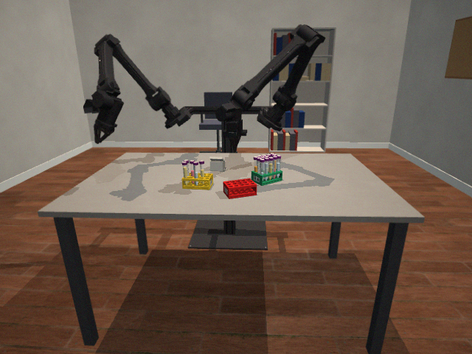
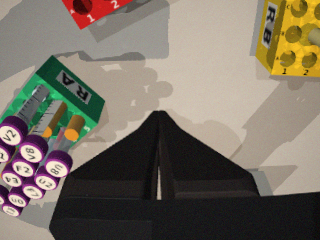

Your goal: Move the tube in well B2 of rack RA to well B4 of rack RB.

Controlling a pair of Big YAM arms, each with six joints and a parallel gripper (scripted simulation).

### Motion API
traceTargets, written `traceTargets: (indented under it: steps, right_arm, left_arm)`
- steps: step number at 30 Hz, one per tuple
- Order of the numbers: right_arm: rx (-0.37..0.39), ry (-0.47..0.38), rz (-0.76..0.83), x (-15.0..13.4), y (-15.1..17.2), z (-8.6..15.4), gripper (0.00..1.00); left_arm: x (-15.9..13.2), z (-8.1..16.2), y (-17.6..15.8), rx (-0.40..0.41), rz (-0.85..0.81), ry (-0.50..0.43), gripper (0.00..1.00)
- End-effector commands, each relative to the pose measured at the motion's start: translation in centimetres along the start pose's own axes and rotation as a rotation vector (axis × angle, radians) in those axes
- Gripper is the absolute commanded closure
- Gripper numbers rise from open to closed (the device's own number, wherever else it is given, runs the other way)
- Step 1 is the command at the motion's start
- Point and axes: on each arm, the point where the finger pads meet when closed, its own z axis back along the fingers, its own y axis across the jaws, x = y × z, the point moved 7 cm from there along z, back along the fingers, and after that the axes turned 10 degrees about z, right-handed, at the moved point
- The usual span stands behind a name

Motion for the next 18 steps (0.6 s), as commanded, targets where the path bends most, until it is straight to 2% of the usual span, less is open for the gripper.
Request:
traceTargets:
  steps: [1,15,16,18]
  right_arm:
    - [0.014,-0.008,-0.024,1.0,0.6,0.5,0.70]
    - [0.014,-0.008,-0.024,1.0,0.6,0.5,0.70]
    - [0.014,-0.008,-0.024,1.0,0.6,0.5,0.70]
    - [0.014,-0.008,-0.024,1.0,0.6,0.5,0.70]
  left_arm:
    - [-0.5,-0.6,-0.3,0.010,-0.035,0.014,1.00]
    - [-0.5,-0.6,-0.3,0.010,-0.035,0.014,1.00]
    - [0.4,0.4,-1.8,-0.006,-0.024,-0.009,1.00]
    - [0.5,0.4,-2.6,-0.006,-0.014,-0.009,1.00]
